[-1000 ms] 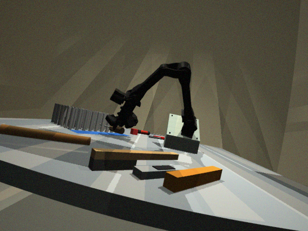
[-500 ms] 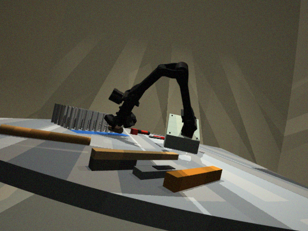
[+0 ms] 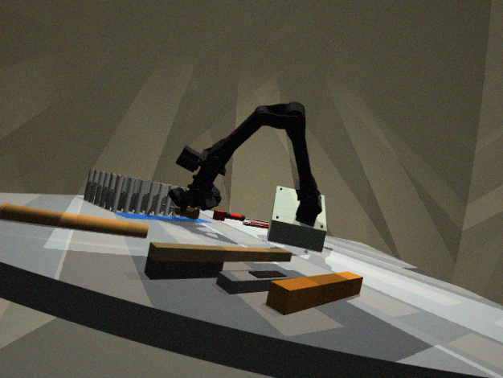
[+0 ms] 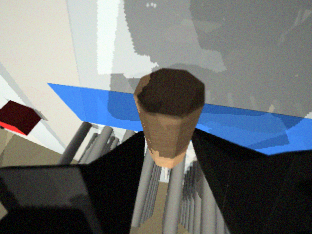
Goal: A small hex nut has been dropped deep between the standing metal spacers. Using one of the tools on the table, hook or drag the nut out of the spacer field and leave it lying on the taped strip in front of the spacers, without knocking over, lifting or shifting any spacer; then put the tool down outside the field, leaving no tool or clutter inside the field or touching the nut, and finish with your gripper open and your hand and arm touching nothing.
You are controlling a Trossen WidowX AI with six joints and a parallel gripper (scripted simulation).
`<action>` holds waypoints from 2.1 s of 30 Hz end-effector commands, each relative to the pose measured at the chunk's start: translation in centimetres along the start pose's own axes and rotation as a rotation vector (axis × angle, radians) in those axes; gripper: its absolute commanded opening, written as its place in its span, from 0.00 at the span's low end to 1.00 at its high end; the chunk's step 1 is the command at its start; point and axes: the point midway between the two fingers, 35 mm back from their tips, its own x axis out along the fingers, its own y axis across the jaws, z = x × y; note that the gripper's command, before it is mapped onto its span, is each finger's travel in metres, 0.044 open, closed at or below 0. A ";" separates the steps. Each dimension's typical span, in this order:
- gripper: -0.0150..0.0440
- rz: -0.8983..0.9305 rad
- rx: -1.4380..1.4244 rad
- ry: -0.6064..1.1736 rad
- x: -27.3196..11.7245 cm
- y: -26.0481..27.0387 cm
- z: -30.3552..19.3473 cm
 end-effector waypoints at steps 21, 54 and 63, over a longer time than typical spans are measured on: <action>0.25 0.005 0.012 0.000 1.1 0.0 1.0; 0.25 0.004 0.013 -0.002 -0.2 0.0 2.9; 0.25 0.004 0.013 -0.003 -0.5 0.0 3.4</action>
